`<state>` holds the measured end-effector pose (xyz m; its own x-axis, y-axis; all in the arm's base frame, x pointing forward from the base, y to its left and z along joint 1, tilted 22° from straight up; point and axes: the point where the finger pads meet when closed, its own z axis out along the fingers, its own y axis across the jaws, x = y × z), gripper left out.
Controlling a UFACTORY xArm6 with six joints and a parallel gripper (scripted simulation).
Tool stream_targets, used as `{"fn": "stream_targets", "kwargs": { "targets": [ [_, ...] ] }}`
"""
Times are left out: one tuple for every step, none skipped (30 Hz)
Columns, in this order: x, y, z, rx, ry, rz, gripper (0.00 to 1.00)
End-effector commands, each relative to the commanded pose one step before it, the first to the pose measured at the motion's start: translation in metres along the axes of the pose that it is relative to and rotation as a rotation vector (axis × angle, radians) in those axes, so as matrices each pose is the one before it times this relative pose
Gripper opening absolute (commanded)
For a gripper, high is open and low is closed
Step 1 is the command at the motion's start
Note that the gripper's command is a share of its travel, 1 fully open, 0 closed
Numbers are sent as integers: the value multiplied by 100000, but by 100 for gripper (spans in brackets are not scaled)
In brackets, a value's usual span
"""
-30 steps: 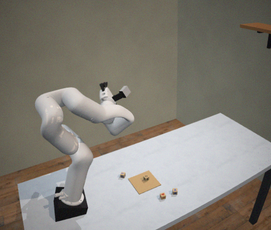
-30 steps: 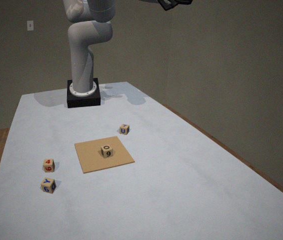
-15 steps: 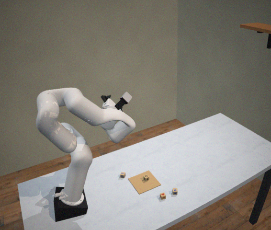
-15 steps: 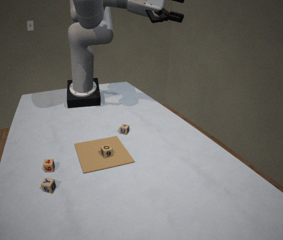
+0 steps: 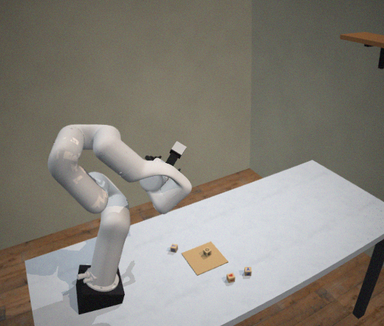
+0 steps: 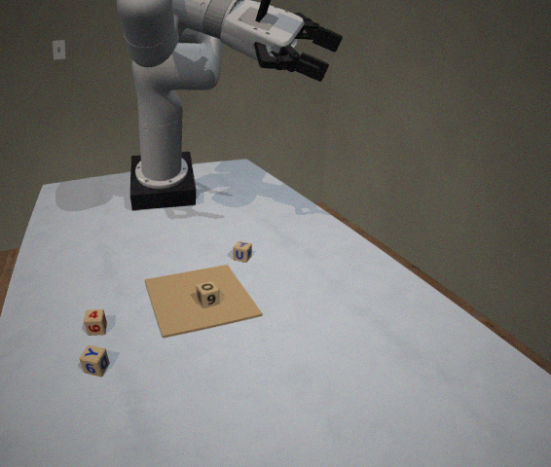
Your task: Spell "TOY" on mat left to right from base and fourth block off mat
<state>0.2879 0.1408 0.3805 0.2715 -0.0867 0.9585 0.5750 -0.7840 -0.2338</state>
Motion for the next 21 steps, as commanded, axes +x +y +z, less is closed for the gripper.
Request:
{"fn": "stream_targets", "kwargs": {
  "targets": [
    [-2203, 2550, -1224, -6770, -4830, -11292, 100],
    [-461, 370, -125, -1211, -1081, -1824, 100],
    [-472, 357, -123, -1184, -1111, -1813, 100],
    [-482, 344, -121, -1155, -1139, -1800, 100],
    [-505, 339, -123, -1153, -1196, -1833, 100],
    [-527, 331, -124, -1146, -1252, -1862, 100],
    [-523, 307, -118, -1081, -1246, -1799, 100],
    [-542, 296, -118, -1065, -1295, -1819, 100],
    [0, 0, 0, 0, 0, 0, 100],
    [0, 0, 0, 0, 0, 0, 100],
    [-1174, 584, -255, -2140, -2838, -3825, 100],
    [-921, 387, -182, -1508, -2229, -2871, 100],
    [-328, 121, -59, -502, -793, -996, 100],
    [0, 0, 0, 0, 0, 0, 100],
    [-1015, 344, -186, -1457, -2476, -3035, 100],
    [0, 0, 0, 0, 0, 0, 100],
    [-921, 256, -158, -1188, -2254, -2676, 100],
    [-822, 185, -132, -958, -2020, -2338, 100],
    [0, 0, 0, 0, 0, 0, 100],
    [-722, 129, -109, -763, -1781, -2019, 100],
    [0, 0, 0, 0, 0, 0, 100]
  ]
}}
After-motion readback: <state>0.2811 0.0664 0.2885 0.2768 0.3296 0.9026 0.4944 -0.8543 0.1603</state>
